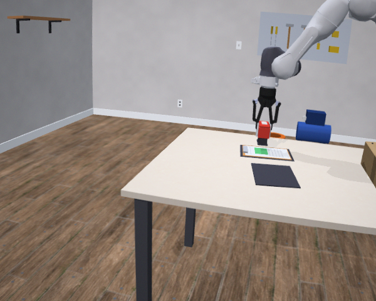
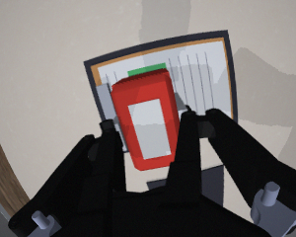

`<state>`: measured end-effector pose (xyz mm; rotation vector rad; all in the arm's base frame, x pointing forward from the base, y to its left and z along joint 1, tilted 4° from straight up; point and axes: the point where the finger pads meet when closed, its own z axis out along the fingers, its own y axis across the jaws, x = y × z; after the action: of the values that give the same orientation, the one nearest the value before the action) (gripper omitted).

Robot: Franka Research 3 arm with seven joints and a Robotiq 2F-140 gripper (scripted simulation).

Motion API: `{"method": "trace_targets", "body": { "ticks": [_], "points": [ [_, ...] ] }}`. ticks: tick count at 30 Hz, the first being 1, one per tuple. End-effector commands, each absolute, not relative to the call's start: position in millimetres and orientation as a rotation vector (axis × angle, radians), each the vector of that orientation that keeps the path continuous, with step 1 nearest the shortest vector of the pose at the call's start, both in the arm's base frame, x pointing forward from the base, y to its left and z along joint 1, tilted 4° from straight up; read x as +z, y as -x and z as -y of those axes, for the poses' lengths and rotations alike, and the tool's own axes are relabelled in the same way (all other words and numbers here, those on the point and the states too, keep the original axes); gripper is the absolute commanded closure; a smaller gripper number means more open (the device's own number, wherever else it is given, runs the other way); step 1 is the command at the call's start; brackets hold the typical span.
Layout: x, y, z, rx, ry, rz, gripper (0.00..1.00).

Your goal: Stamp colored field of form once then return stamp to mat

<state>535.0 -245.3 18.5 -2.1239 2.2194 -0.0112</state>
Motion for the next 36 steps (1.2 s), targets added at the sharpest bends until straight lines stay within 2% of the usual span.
{"method": "trace_targets", "body": {
  "ticks": [1,17,36],
  "points": [
    [17.1,-535.2,244.1,-0.012,2.120,-2.223,0.79],
    [-14.0,-536.7,242.2,-0.012,2.120,-2.223,0.79],
    [-20.3,-537.0,241.8,-0.012,2.120,-2.223,0.79]
  ]
}}
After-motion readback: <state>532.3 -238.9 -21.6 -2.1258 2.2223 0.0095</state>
